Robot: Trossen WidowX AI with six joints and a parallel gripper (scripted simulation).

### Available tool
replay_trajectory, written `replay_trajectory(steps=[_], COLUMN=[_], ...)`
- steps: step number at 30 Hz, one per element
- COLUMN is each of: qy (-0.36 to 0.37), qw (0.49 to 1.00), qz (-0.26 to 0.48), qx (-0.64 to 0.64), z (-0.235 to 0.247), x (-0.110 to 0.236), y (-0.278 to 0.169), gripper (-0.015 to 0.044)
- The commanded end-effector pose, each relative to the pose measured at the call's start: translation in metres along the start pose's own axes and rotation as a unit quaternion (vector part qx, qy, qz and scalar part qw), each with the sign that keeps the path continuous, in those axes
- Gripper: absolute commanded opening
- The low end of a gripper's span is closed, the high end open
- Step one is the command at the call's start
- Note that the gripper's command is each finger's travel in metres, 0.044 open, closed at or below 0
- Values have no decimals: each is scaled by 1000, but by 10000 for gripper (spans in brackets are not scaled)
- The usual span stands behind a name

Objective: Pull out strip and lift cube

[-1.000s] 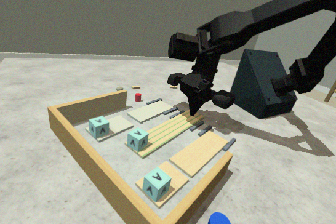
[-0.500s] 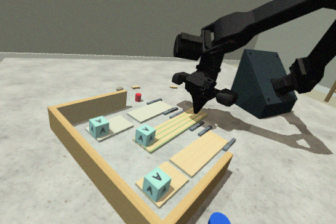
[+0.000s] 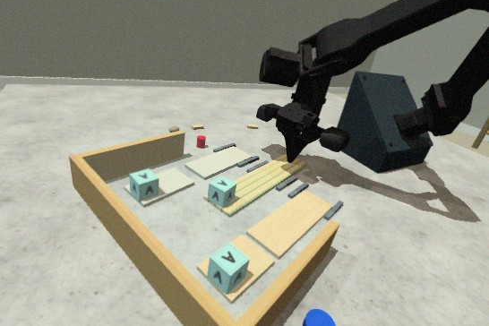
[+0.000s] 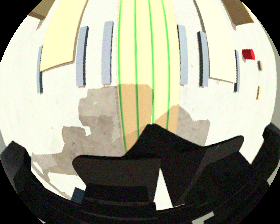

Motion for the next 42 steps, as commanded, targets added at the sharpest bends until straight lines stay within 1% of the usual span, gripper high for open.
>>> replay_trajectory(steps=[1,42], qy=[0,0], qw=[1000,1000], qz=[15,16], qx=[-4,-5], z=[0,-12], x=[-5,-3], y=[-16,-76], gripper=[0,0])
Point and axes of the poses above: the point midway between the two fingers, 35 mm back from their tips, its own x axis back along the fingers, its own z axis across the jaws, y = z × x, the point moved 1 cm from there along x, back along the fingers, and after that the axes turned 13 degrees about -x, right-handed, at the moved point
